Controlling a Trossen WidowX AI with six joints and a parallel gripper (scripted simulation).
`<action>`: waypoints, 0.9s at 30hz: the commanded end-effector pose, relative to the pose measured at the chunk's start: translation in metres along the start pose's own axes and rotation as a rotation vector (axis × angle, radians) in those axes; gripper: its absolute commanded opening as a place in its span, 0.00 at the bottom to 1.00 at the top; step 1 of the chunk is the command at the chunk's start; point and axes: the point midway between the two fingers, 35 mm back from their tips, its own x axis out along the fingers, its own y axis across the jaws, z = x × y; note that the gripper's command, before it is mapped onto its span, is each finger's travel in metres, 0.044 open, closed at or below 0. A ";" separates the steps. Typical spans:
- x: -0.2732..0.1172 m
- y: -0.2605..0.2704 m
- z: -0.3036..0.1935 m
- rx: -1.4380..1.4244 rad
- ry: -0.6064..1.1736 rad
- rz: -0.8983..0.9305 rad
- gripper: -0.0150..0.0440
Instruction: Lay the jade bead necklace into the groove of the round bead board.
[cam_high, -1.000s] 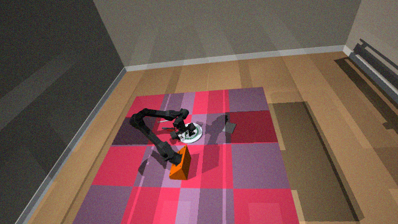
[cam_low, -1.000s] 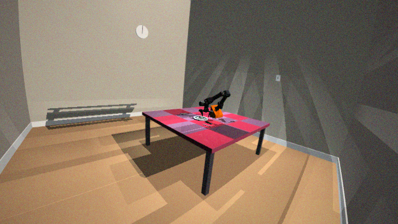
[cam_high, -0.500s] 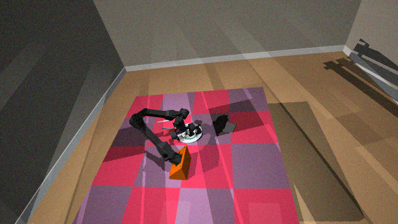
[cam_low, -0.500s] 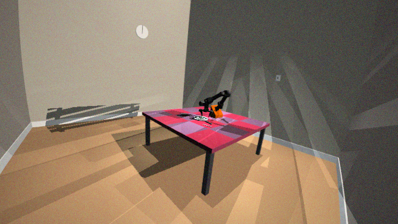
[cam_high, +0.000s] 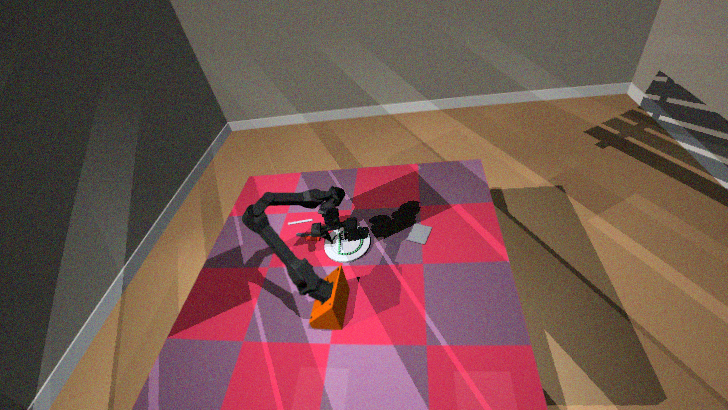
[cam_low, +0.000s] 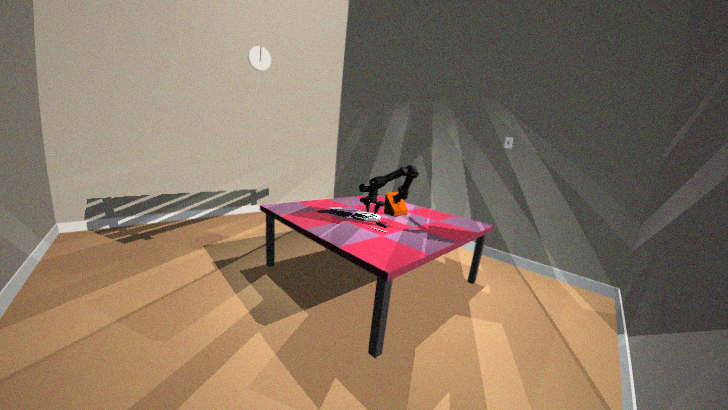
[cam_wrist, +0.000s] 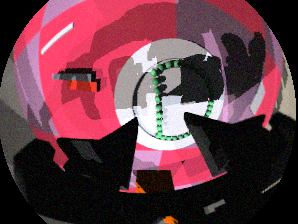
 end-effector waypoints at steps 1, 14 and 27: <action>-0.008 0.001 0.026 0.184 -0.003 0.003 0.47; -0.013 0.003 0.056 0.427 -0.004 0.004 0.46; 0.000 0.003 0.057 0.421 -0.009 0.001 0.46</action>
